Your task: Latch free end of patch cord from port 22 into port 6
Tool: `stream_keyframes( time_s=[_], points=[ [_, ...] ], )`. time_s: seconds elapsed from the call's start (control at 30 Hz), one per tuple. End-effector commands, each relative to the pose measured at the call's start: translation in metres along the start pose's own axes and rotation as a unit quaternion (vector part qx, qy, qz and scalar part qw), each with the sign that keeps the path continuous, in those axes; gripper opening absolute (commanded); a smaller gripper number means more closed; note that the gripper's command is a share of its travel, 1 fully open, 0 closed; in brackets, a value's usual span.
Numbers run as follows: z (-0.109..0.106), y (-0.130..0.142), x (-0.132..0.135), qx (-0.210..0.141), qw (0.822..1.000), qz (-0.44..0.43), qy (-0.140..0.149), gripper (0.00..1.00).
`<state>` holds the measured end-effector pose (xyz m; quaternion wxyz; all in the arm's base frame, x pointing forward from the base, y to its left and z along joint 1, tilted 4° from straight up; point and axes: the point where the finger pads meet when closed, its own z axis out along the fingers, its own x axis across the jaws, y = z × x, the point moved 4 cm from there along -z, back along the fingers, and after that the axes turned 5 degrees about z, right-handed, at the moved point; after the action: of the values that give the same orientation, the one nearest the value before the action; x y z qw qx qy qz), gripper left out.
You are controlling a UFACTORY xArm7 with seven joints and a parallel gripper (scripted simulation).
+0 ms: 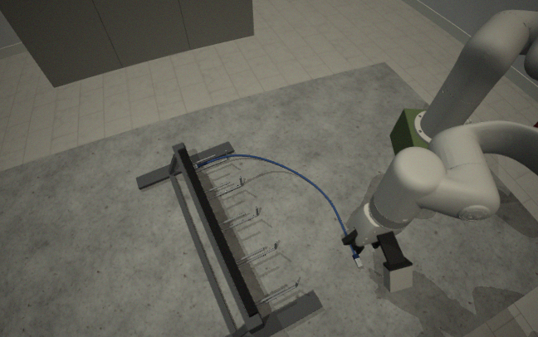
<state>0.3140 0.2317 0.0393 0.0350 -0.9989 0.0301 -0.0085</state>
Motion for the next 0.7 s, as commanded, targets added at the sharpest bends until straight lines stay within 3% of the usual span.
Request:
stream_keyframes(
  time_s=[0.0, 0.67],
  points=[
    [-0.0012, -0.0005, 0.0008, 0.001, 1.0, 0.0, 0.001, 0.38],
    [0.0059, -0.0005, 0.0008, 0.001, 1.0, 0.0, 0.001, 0.38]
  ],
)
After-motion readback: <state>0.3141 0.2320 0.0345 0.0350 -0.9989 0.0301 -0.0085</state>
